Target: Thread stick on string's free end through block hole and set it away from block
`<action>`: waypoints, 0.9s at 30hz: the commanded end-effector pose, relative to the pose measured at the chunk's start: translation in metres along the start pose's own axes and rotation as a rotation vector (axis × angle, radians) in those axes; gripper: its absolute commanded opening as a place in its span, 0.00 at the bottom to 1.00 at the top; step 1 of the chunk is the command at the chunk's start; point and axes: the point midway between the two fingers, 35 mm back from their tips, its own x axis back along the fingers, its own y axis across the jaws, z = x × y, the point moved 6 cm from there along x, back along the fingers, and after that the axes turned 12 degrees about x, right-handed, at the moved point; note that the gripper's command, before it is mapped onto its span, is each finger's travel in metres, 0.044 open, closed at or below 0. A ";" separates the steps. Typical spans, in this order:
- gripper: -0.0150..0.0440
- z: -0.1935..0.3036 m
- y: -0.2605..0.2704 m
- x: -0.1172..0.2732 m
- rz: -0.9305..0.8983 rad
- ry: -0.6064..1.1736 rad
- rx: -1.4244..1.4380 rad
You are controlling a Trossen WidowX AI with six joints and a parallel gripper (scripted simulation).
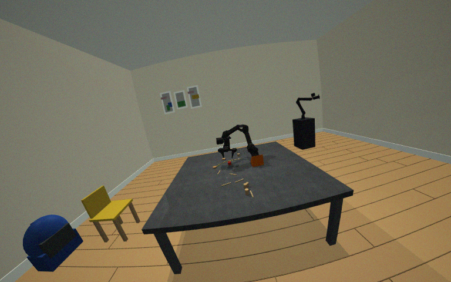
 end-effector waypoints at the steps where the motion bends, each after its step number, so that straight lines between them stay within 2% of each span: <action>1: 1.00 0.015 0.005 -0.023 -0.095 0.060 -0.082; 16: 1.00 0.015 0.005 -0.023 -0.095 0.061 -0.098; 27: 1.00 0.016 0.003 -0.017 -0.058 0.103 -1.086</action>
